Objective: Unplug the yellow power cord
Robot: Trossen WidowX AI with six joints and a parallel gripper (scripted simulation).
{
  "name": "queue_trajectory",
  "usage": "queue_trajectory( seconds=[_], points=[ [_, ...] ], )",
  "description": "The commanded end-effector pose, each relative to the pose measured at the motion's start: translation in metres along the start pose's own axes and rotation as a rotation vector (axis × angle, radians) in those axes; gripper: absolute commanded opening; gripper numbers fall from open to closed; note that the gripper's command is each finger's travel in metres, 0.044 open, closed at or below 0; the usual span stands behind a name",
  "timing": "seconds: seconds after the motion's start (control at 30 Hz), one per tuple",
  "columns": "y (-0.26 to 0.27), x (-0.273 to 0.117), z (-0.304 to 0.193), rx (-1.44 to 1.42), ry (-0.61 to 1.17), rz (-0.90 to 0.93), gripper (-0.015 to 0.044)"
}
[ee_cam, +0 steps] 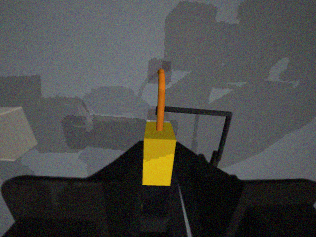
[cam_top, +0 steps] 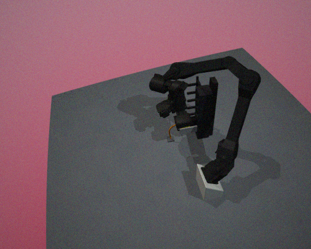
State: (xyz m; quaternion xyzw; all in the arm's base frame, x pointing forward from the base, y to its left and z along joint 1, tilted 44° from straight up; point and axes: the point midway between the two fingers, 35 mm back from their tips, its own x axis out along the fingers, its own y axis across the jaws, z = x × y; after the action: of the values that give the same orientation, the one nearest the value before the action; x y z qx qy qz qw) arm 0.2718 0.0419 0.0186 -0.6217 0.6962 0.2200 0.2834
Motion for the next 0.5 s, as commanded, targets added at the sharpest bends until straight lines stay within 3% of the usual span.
queue_trajectory(
  seconds=[0.0, 0.47],
  points=[
    [-0.002, -0.014, 0.036, 0.008, -0.094, -0.019, 0.0],
    [0.0, -0.019, 0.058, 0.007, -0.094, -0.02, 0.0]
  ],
)
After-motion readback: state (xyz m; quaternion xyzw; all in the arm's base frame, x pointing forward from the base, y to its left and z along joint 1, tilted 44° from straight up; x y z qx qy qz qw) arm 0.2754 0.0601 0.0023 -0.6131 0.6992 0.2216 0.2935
